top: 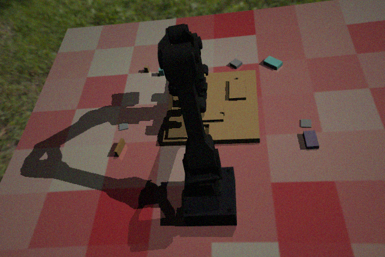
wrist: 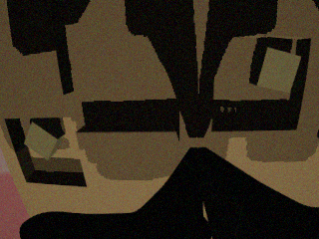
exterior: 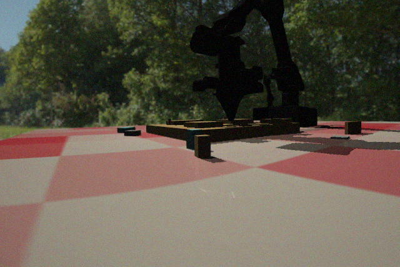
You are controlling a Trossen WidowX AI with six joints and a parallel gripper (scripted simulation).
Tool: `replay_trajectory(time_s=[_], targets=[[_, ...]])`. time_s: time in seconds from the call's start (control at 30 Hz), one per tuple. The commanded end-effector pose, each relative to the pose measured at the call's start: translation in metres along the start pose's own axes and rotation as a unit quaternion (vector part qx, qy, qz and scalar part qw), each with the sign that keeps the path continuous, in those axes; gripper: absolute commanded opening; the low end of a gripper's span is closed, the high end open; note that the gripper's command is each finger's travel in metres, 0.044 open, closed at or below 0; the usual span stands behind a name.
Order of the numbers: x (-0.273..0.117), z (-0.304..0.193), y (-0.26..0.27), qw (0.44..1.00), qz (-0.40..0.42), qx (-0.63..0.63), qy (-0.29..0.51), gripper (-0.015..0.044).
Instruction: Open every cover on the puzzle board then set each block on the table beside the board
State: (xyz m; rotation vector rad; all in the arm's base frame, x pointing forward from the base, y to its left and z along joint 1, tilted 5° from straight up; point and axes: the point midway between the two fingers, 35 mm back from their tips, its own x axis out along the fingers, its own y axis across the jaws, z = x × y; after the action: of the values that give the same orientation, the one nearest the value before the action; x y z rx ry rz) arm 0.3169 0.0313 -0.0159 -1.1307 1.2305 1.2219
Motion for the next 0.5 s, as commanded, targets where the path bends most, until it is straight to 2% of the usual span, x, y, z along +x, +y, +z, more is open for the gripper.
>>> replay_trajectory(time_s=[0.0,0.47], targets=[[0.006,-0.001,0.002,1.0,0.003,-0.001,0.003,0.0],[0.007,0.003,0.015,1.0,0.003,-0.001,0.002,0.0]])
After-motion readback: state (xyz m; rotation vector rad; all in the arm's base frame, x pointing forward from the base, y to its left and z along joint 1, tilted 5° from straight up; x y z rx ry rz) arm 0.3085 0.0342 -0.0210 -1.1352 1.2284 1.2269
